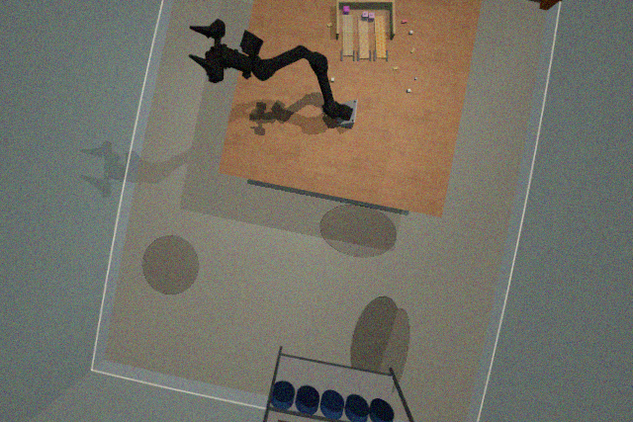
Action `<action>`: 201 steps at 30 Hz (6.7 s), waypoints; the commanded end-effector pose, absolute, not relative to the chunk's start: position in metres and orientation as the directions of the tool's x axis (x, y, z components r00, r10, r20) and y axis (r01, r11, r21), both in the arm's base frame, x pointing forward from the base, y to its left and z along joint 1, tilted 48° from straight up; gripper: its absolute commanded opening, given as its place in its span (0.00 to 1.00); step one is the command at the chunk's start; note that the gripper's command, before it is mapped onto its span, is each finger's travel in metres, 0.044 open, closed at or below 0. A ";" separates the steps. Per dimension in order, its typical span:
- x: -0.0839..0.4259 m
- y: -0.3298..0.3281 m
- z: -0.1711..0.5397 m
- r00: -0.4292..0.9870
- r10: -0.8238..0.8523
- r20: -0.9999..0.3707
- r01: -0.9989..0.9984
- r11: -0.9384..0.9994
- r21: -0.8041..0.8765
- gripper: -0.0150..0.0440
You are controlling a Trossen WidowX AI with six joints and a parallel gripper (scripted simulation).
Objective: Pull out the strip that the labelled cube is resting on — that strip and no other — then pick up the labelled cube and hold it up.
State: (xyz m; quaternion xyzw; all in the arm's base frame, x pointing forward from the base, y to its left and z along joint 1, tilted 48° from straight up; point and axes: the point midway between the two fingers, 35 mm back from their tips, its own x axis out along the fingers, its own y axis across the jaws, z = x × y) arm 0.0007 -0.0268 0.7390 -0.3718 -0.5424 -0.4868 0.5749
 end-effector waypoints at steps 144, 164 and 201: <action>0.380 0.044 -0.022 -0.178 0.709 -0.682 -0.342 0.605 0.719 0.25; 0.376 0.068 -0.044 -0.178 0.711 -0.681 -0.342 0.604 0.720 0.25; 0.373 0.079 -0.053 -0.179 0.712 -0.679 -0.342 0.602 0.721 0.25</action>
